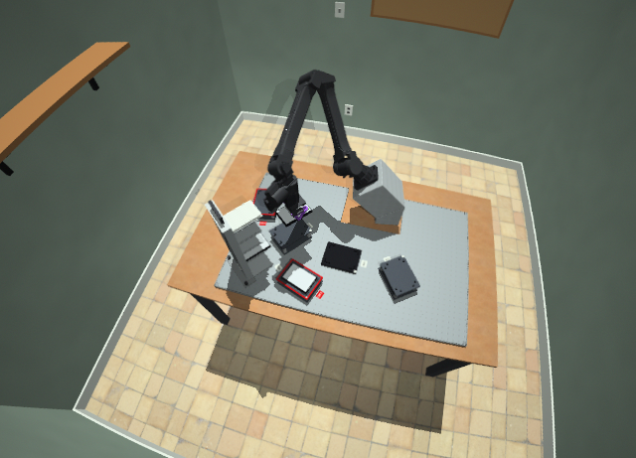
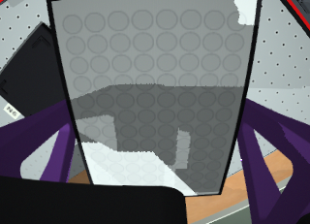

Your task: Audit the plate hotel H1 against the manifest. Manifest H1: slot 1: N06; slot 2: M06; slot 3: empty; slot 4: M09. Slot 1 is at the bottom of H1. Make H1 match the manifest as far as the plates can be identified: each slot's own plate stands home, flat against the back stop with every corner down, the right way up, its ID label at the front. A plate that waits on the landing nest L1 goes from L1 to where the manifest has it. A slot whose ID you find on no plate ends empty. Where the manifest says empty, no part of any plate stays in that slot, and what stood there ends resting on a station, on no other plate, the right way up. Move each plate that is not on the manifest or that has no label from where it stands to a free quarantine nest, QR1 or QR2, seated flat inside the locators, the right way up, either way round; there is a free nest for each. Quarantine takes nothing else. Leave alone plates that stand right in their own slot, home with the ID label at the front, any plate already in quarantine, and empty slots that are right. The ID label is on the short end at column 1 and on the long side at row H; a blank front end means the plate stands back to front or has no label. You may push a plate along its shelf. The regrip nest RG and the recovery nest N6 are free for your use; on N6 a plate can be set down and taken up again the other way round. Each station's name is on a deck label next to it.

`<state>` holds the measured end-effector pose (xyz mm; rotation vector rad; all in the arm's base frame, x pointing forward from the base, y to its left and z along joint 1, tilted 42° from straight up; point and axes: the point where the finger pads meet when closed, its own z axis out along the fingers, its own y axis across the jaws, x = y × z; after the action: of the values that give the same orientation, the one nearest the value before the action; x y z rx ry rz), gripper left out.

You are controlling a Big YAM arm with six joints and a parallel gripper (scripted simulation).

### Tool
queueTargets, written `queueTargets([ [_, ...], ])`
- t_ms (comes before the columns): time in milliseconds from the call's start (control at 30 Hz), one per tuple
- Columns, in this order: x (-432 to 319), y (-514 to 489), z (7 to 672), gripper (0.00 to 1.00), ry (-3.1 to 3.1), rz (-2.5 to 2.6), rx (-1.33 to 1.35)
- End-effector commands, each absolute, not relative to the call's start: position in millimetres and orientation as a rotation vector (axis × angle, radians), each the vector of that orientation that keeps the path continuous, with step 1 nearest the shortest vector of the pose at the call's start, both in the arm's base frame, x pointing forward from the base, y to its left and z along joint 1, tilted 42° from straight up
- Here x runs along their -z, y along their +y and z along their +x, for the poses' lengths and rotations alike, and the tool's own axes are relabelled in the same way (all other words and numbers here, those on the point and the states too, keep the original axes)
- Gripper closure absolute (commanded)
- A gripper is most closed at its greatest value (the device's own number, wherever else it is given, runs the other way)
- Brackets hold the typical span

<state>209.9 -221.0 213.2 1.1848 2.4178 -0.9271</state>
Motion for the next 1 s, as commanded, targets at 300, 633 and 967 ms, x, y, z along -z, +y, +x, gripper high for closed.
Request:
queueTargets([
  [300, -264.7, -250.3, 196.6, 0.14, 2.372, 1.135, 0.944],
  [633, -219.6, -260.4, 190.8, 0.14, 2.439, 1.136, 0.947],
  [967, -205.8, -272.6, 190.9, 0.14, 2.431, 1.128, 0.948],
])
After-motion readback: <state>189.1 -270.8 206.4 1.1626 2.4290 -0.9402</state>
